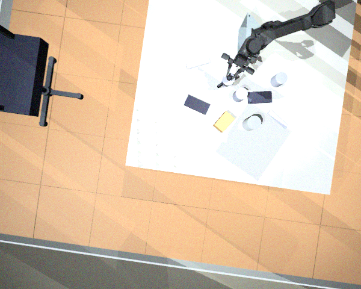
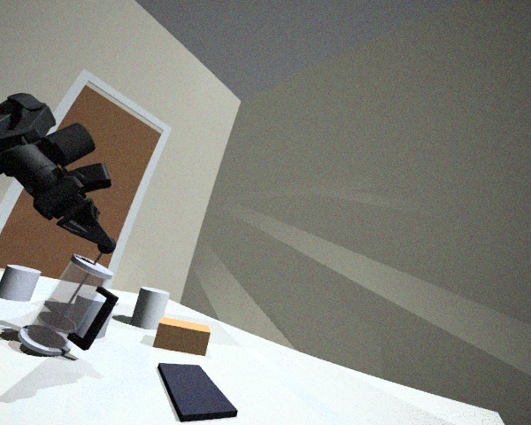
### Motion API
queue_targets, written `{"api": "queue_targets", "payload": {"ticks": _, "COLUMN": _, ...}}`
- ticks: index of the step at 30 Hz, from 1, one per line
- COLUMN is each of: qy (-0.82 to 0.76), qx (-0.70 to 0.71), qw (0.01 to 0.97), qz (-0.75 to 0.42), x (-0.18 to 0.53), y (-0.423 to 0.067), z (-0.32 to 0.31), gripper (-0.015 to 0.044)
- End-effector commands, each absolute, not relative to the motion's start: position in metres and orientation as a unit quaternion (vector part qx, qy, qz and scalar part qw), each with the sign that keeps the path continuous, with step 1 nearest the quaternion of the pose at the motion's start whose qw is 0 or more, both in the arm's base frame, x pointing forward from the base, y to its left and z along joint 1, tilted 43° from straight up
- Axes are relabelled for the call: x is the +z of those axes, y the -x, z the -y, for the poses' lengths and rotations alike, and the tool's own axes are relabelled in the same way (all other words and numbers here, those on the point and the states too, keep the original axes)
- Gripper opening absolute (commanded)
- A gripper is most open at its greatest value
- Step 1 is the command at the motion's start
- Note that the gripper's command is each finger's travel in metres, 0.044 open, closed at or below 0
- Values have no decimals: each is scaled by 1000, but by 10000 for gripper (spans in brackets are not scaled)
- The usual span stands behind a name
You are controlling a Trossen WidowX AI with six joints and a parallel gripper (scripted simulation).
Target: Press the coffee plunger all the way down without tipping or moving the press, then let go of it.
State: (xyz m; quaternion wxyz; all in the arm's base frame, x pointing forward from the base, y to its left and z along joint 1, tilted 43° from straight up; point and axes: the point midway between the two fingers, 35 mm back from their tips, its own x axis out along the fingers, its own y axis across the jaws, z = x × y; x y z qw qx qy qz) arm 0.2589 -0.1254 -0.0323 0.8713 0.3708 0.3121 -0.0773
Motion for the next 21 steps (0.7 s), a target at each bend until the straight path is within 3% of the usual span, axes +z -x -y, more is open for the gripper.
{"api": "queue_targets", "payload": {"ticks": 1, "qy": -384, "qx": -71, "qw": 861, "qz": -327, "x": -40, "y": -257, "z": 117, "gripper": 116}}
{"api": "queue_targets", "payload": {"ticks": 21, "qy": -384, "qx": -71, "qw": 861, "qz": -327, "x": -42, "y": -260, "z": 120, "gripper": 116}}
